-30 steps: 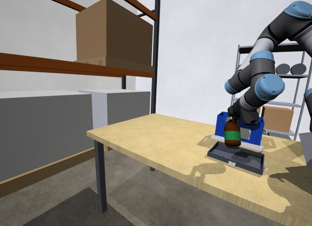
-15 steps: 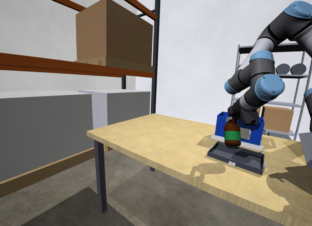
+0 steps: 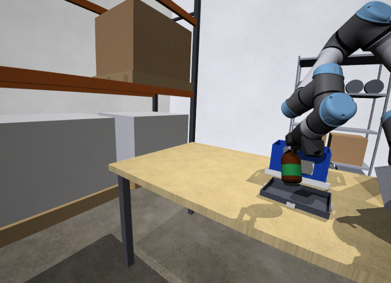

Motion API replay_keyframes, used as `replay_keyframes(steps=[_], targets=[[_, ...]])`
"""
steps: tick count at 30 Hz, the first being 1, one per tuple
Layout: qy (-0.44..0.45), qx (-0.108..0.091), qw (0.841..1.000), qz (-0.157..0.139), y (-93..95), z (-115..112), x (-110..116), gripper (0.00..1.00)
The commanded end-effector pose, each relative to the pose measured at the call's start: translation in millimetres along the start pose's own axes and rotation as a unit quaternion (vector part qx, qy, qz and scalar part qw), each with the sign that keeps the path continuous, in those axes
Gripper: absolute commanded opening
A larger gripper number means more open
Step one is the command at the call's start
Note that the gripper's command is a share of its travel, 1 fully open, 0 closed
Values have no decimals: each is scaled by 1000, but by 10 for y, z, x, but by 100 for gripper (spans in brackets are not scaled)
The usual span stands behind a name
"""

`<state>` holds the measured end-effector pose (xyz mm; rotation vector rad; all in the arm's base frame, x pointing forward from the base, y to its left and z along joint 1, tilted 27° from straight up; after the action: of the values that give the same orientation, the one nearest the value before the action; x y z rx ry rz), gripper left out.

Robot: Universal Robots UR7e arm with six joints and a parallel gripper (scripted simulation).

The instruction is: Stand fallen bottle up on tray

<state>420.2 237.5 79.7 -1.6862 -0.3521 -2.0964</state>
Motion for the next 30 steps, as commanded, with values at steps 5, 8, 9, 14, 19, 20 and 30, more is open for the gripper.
replay_keyframes(steps=[5,8,9,14,19,20,30], targets=[[1,0,1000,0,-3,3,4,0],[1,0,1000,0,-3,2,3,0],[1,0,1000,-1,-3,2,2,0],[0,-1,1000,-5,-1,-4,-7,0],[0,-1,1000,-10,0,-10,-16,0],[0,-2,1000,-12,1,-12,-19,0],[0,-2,999,-39,5,-30,-44,0]])
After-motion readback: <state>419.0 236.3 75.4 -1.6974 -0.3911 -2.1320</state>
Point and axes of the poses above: the point where the finger pads meet when closed, its own y axis out along the fingers, its own z axis across the jaws, x = y × z, the point moved 1 cm from there along -y, back along the fingers, and after that the axes turned 6 degrees about y, right-handed, at the moved point
